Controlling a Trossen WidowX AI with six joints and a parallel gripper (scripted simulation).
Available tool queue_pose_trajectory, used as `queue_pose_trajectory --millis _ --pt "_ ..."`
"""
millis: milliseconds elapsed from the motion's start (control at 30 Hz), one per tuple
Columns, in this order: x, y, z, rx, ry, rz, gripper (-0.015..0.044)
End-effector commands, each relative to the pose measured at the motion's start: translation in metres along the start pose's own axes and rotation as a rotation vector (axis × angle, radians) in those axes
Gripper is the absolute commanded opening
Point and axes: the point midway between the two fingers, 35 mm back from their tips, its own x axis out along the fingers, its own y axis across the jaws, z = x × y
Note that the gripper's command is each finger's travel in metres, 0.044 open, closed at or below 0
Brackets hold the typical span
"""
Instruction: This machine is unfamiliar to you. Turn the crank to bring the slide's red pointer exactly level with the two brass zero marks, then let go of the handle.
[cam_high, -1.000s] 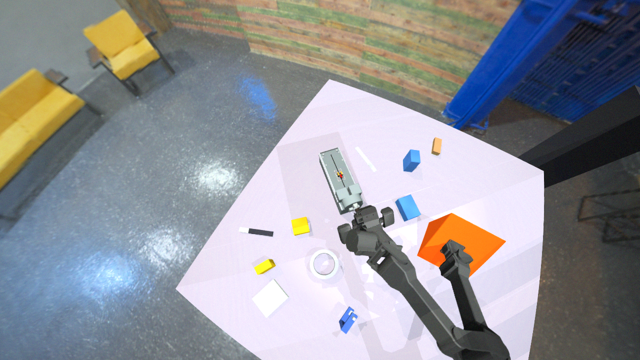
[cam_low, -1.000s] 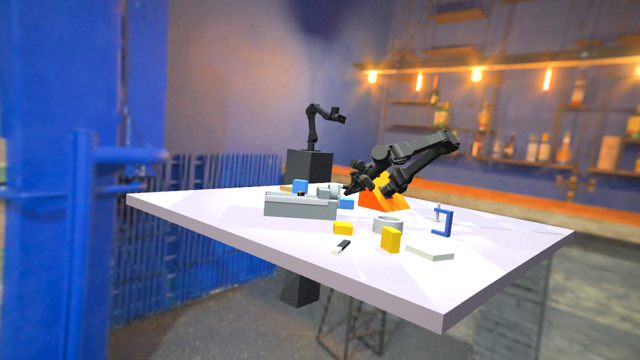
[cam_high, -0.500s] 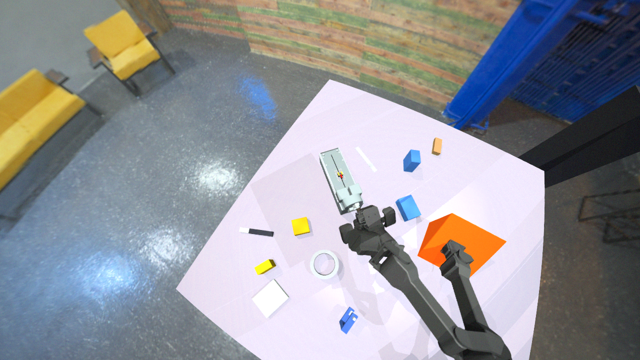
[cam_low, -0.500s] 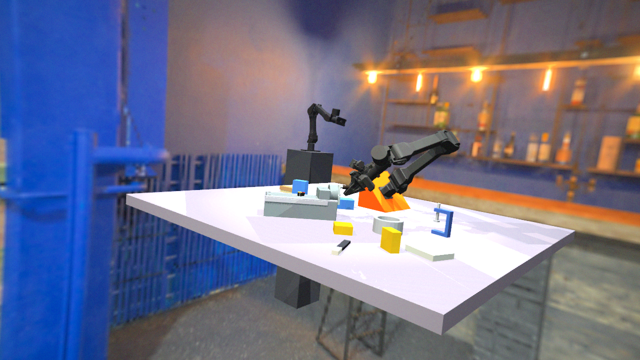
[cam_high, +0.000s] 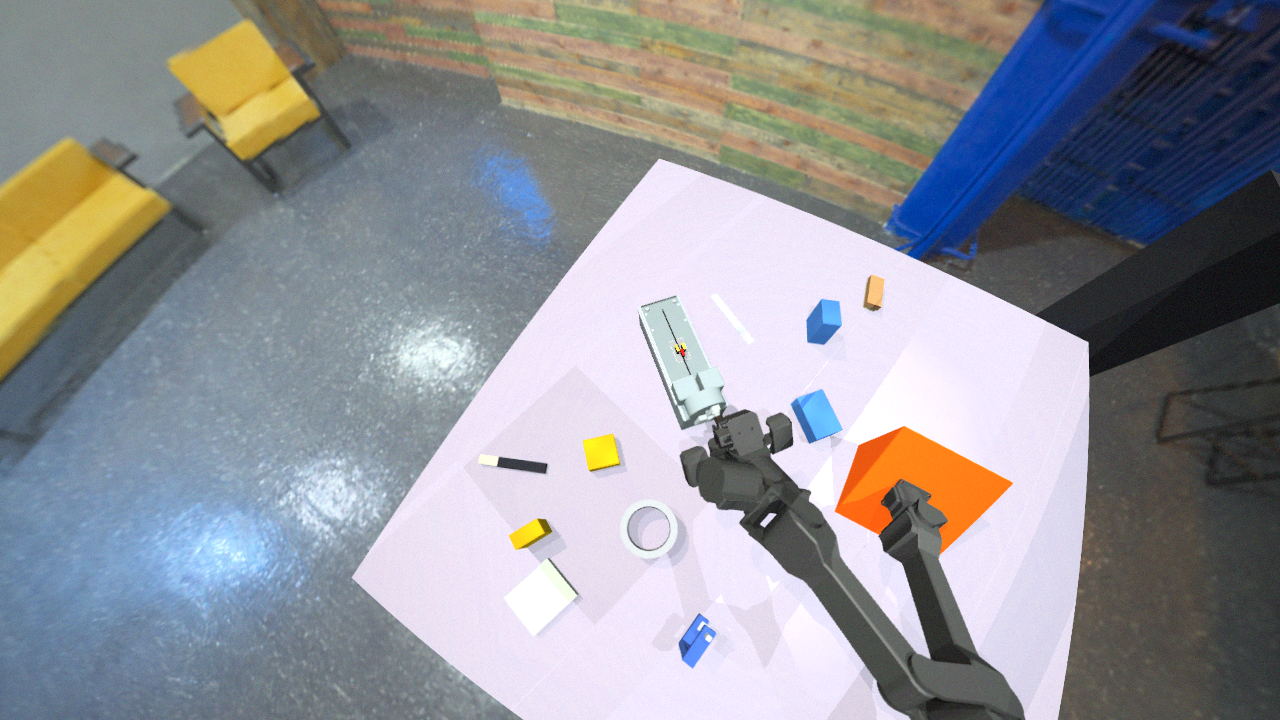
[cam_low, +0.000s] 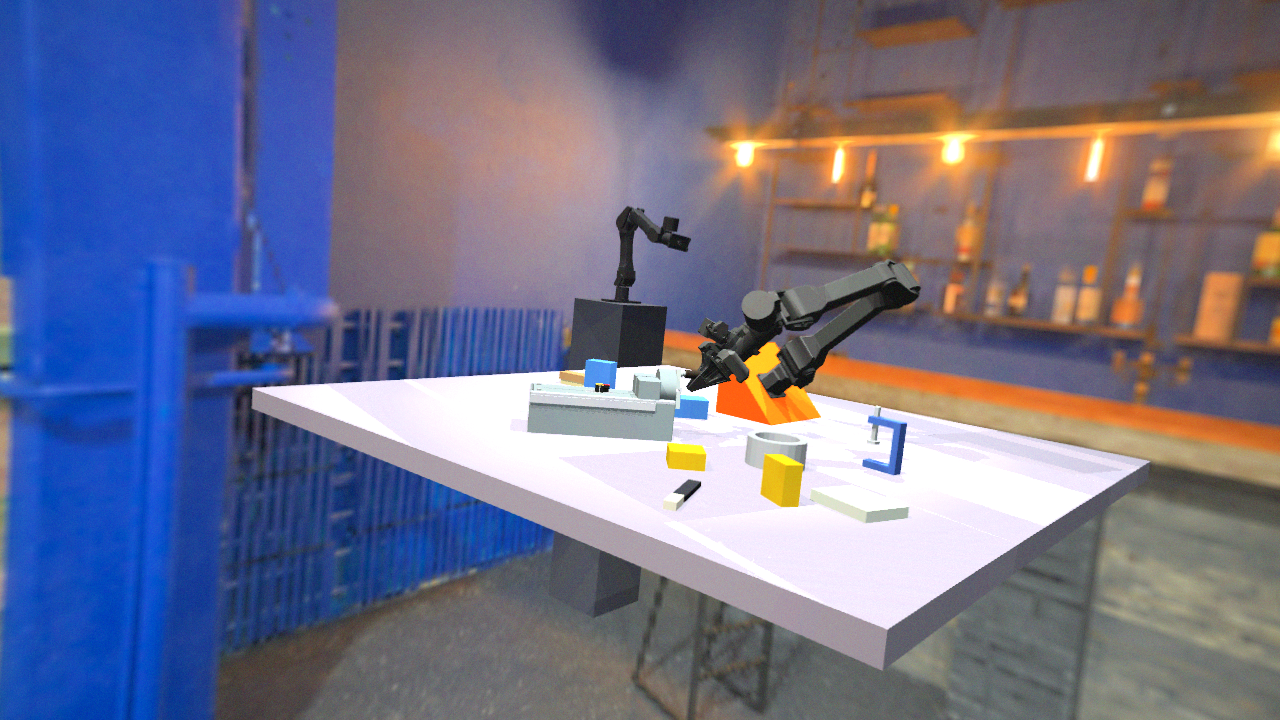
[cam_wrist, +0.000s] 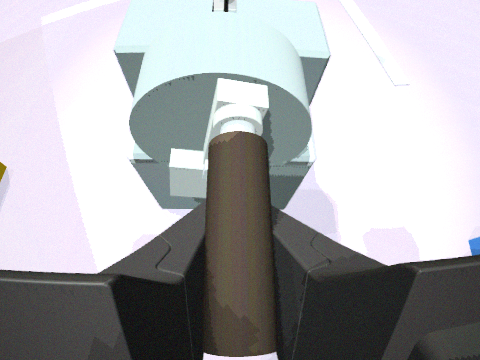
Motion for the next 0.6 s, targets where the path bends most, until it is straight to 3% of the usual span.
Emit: queue_pose_trajectory --millis 0,567 --pt "0.0011 -0.0092 -0.0012 0.009 0.004 -0.022 0.0" --pt "0.0025 -0.0116 -0.0023 0.009 0.004 -0.022 0.0"
